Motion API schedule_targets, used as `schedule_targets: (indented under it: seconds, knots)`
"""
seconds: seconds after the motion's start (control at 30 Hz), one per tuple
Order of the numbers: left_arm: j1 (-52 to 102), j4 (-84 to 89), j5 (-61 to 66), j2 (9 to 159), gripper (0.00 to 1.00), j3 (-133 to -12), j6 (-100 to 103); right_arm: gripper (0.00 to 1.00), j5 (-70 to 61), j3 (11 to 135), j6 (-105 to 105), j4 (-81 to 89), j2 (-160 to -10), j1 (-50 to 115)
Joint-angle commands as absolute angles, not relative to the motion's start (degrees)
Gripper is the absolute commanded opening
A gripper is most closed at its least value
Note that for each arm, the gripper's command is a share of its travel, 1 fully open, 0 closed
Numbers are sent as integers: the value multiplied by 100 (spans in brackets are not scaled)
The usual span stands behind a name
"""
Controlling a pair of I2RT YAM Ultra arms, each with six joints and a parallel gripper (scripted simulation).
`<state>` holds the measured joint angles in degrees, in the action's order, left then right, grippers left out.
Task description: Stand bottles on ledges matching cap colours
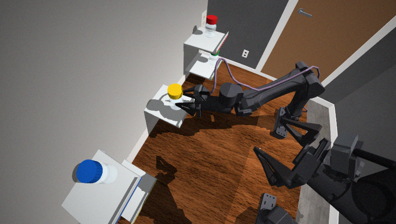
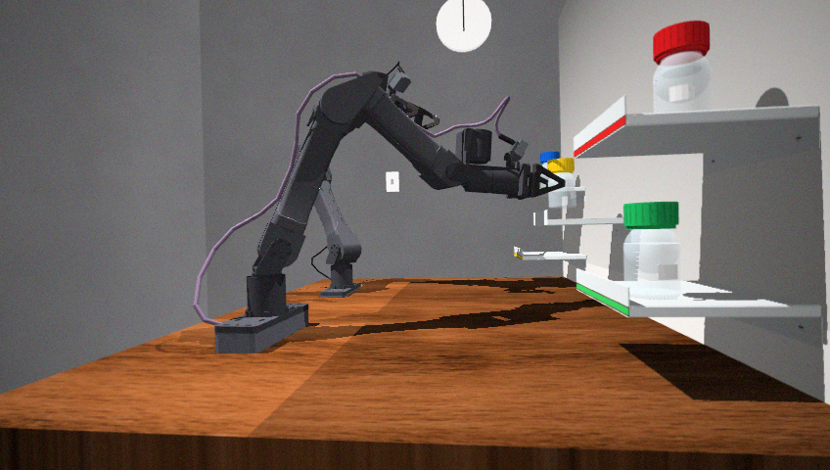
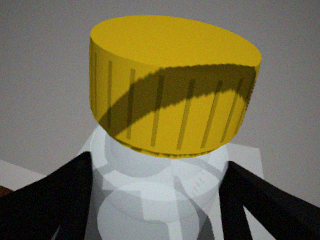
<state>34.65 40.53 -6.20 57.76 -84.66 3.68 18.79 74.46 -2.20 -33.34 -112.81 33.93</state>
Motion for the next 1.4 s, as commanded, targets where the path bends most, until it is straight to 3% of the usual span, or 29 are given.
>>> schedule_targets:
  seconds: [0.0,0.87,0.97,1.0,1.37]
  knots:
    - [3390,4140,-579,5687,100,-8513,369,50,1816,7460,-191,-3657,-11212,3329]
    - [3390,4140,-579,5687,100,-8513,369,50,1820,7116,-189,-3816,-11325,3309]
    - [3390,4140,-579,5687,100,-8513,369,84,1820,7116,-189,-3817,-11326,3309]
    - [3390,4140,-579,5687,100,-8513,369,88,1819,7116,-189,-3817,-11326,3309]
    - [3390,4140,-579,5687,100,-8513,369,88,1929,6707,-270,-4020,-10982,3448]
